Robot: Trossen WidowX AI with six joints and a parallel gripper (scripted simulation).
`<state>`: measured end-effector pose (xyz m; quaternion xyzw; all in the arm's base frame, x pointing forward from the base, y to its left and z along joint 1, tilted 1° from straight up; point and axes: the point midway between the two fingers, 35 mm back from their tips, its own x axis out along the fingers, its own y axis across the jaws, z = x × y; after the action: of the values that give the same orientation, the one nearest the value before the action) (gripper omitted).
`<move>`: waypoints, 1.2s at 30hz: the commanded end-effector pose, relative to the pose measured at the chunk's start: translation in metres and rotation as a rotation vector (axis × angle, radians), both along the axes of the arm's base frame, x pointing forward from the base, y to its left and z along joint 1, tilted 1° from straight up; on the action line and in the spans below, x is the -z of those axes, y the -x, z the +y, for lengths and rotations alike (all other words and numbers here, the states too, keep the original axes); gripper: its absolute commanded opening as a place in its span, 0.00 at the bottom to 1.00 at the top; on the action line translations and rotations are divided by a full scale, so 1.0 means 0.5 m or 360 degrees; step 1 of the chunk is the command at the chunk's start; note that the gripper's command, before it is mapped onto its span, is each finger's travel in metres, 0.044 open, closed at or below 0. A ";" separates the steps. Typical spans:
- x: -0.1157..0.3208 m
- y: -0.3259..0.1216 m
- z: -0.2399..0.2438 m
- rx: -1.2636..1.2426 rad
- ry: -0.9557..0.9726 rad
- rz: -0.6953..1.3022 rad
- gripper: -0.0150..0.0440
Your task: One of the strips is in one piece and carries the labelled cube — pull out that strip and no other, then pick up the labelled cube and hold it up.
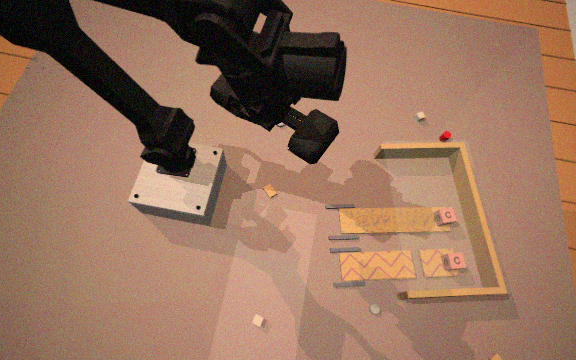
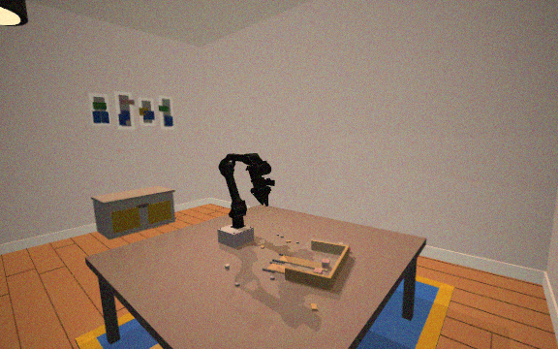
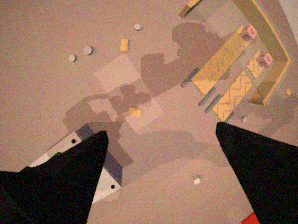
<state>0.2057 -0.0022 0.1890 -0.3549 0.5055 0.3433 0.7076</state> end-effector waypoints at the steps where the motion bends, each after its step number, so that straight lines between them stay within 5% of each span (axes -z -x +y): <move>1: 0.002 -0.004 -0.001 0.0024 -0.0002 -0.0012 0.93; 7: 0.061 -0.116 -0.023 0.0779 -0.0197 -0.0437 0.93; 14: 0.084 -0.194 -0.041 0.1555 -0.0790 -0.0929 0.93; 36: 0.085 -0.196 -0.042 0.1573 -0.0804 -0.0931 0.89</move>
<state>0.3031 -0.0226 0.1460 0.0184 0.2982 -0.0248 0.9540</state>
